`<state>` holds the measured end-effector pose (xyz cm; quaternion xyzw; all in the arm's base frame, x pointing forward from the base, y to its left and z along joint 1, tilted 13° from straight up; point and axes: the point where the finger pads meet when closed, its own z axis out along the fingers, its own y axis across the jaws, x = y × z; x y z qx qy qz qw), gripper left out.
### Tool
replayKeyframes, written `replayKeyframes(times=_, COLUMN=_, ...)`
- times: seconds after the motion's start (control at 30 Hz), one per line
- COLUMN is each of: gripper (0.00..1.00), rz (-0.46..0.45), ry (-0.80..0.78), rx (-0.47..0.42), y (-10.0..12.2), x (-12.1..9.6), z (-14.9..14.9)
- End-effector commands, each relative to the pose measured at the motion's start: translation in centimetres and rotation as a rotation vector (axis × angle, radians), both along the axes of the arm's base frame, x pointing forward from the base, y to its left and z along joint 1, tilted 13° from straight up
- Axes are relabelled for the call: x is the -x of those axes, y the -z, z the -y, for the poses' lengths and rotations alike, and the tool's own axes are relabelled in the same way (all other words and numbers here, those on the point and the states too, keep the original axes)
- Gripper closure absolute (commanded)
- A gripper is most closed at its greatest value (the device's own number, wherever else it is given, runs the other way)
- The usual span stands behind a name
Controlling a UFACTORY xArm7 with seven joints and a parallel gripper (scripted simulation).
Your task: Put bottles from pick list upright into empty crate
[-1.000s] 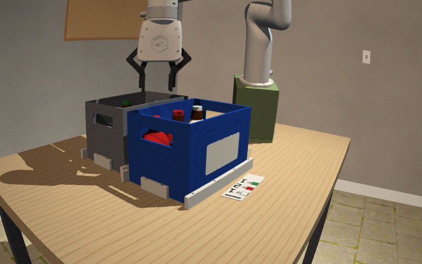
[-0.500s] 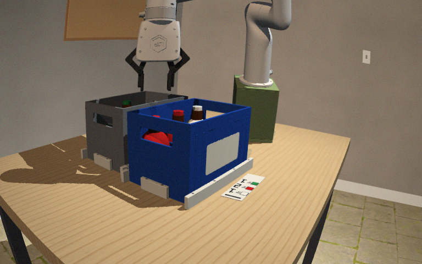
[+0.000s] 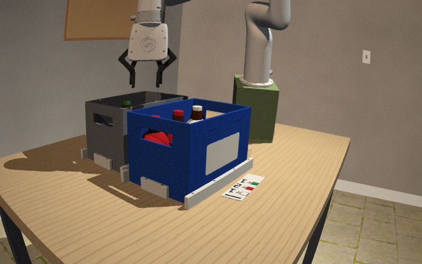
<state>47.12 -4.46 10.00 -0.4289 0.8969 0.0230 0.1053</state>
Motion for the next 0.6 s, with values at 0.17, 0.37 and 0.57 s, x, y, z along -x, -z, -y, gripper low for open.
replayKeyframes(times=0.17, gripper=0.35, rz=0.006, ry=-0.002, rx=-0.001, y=0.5, x=1.0, z=3.4)
replayKeyframes(times=0.37, gripper=0.35, rz=0.005, ry=-0.002, rx=-0.001, y=1.0, x=1.9, z=6.2)
replayKeyframes(times=0.57, gripper=0.35, rz=0.005, ry=-0.002, rx=-0.001, y=1.4, x=2.6, z=8.1)
